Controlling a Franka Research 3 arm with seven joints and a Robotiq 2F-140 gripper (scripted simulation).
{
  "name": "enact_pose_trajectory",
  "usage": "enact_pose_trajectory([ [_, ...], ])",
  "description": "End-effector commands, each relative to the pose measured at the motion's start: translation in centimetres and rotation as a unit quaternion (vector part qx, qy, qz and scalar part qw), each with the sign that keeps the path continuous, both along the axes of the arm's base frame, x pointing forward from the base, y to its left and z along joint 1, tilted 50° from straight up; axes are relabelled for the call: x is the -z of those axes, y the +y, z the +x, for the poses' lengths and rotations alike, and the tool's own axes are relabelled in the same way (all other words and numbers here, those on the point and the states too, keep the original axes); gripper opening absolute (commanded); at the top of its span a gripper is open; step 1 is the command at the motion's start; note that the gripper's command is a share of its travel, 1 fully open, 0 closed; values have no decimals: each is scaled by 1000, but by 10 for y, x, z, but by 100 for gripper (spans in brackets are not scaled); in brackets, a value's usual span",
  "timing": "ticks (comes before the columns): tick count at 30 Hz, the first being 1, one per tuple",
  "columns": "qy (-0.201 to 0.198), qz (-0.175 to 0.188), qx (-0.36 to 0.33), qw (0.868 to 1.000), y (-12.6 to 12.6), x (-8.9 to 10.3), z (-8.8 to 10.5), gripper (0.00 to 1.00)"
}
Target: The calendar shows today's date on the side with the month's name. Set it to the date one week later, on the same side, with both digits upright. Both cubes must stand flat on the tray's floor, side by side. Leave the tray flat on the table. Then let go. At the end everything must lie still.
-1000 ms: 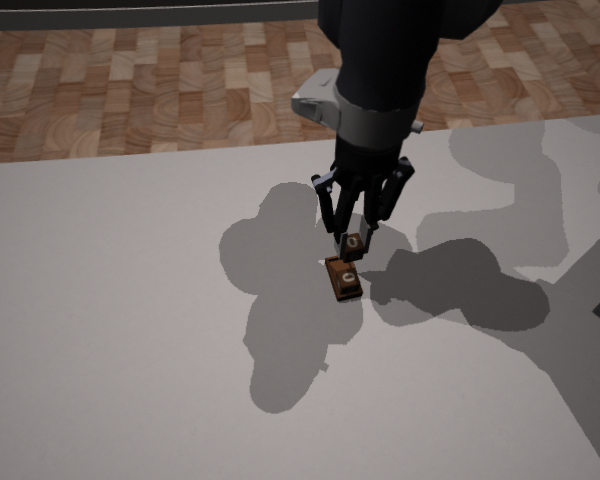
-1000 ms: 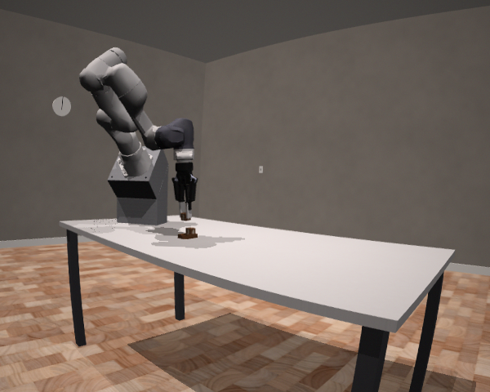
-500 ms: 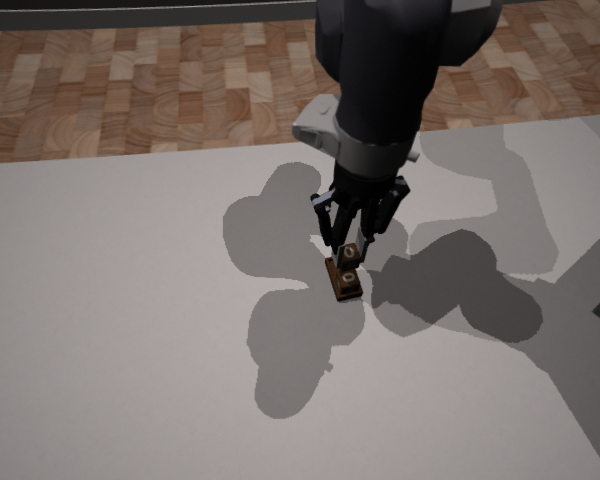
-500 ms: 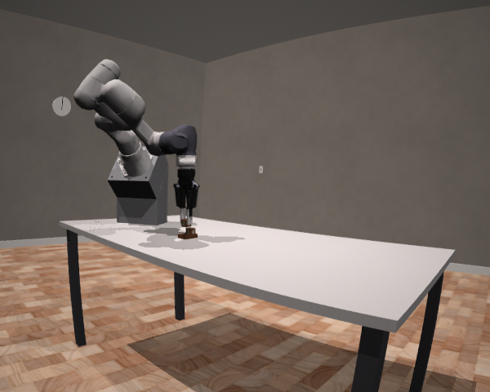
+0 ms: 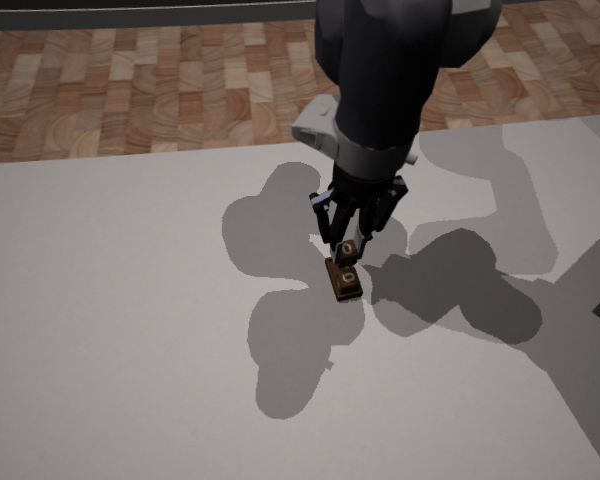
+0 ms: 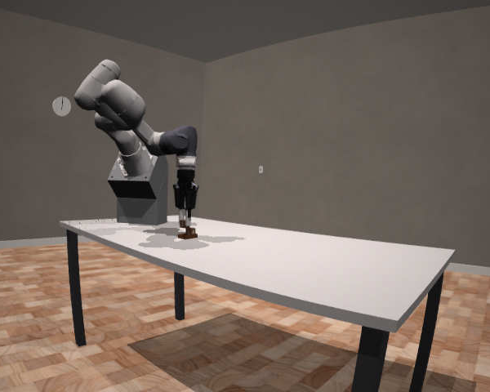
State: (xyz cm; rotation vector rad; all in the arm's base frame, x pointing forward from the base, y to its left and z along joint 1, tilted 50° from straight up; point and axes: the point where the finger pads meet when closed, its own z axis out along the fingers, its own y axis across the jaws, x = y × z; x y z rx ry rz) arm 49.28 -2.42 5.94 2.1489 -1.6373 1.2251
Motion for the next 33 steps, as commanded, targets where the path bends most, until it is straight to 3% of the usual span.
enact_pose_trajectory([
  [1,-4,1,4,1000,-1,-1,1,17],
  [33,-6,3,6,1000,0,-2,4,17],
])
